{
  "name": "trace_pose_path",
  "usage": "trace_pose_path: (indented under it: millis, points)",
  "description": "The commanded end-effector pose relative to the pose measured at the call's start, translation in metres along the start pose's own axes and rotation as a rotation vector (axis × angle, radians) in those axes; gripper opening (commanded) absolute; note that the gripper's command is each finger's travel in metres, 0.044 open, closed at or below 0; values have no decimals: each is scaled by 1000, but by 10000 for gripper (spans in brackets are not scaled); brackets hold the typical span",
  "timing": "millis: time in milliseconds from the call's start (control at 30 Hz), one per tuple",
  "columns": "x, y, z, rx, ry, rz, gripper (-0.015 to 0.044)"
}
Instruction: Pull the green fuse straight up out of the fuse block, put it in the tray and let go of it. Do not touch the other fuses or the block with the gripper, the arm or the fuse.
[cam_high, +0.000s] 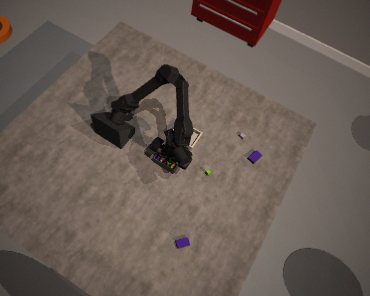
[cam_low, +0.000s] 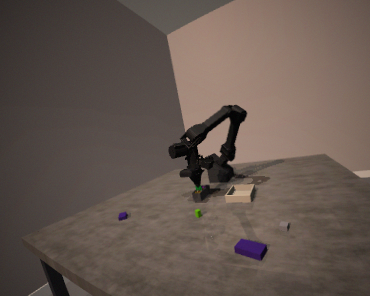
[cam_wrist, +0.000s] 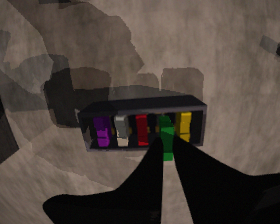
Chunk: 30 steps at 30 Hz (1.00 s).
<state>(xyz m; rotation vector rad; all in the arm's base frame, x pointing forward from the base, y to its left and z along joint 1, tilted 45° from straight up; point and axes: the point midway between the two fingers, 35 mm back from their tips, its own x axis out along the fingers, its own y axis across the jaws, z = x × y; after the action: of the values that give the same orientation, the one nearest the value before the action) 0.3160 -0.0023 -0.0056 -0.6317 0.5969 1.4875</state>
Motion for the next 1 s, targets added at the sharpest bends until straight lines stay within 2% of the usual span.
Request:
trace_pose_path:
  millis: [0, 967]
  points:
    - [-4, -1, 0, -8, 6, -4, 0]
    - [-21, 0, 0, -6, 5, -4, 0]
